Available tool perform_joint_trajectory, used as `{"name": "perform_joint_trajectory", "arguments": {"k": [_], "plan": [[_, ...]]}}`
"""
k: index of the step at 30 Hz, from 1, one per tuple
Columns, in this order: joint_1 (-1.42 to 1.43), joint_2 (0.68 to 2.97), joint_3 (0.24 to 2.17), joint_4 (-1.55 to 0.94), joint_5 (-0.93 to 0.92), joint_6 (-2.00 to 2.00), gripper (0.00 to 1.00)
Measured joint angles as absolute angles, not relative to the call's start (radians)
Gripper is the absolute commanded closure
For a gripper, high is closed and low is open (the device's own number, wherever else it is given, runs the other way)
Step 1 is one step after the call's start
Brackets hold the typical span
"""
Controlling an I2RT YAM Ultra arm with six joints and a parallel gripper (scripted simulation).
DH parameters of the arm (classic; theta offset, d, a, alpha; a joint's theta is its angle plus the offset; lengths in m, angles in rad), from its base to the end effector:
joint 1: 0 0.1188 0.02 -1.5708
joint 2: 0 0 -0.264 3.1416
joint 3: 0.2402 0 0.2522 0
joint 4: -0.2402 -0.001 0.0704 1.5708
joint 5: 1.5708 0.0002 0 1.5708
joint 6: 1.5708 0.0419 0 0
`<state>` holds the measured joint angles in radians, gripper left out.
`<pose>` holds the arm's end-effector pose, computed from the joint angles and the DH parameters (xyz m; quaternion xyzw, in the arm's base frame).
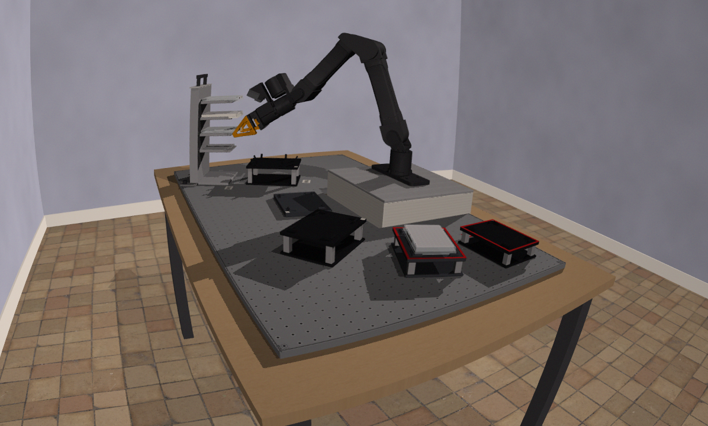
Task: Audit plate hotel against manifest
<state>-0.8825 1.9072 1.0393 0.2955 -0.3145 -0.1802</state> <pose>0.2673 -0.3030 0.1600 0.2279 0.8400 -0.1210 0.4773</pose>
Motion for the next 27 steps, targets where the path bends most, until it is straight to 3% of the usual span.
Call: {"name": "perform_joint_trajectory", "arguments": {"k": [6,7,27], "plan": [[-0.883,1.907,1.039,0.295,-0.315,-0.180,0.00],[-0.883,1.907,1.039,0.295,-0.315,-0.180,0.14],[-0.883,1.908,1.039,0.295,-0.315,-0.180,0.14]]}}
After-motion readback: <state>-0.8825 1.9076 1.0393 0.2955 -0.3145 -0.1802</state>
